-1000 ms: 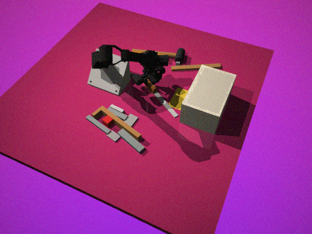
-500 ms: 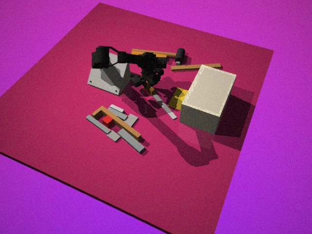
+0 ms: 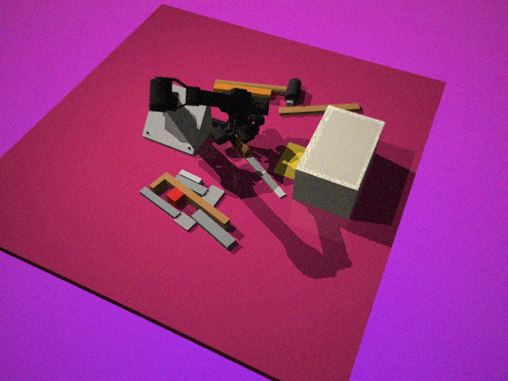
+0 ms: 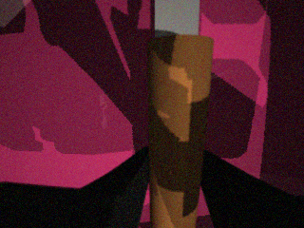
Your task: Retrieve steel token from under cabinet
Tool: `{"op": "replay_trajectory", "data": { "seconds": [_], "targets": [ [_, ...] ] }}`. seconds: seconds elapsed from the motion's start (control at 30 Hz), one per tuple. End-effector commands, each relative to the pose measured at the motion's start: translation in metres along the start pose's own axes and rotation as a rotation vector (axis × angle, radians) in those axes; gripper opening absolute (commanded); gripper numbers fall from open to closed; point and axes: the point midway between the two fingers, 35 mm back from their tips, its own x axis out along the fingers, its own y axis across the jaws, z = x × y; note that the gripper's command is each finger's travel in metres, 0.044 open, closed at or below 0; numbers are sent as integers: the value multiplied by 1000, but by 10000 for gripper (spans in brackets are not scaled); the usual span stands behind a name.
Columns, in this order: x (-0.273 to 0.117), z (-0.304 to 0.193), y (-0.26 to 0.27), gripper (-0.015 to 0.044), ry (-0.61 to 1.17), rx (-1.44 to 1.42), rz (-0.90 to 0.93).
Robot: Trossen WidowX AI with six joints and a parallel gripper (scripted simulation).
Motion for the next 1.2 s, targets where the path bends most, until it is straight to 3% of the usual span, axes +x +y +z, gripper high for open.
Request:
{"op": "replay_trajectory", "data": {
  "seconds": [0.0, 1.17],
  "targets": [
    [-1, 3, -5, 0, -4, 6, 3],
    [-1, 18, -39, 0, -4, 6, 1]
  ]
}}
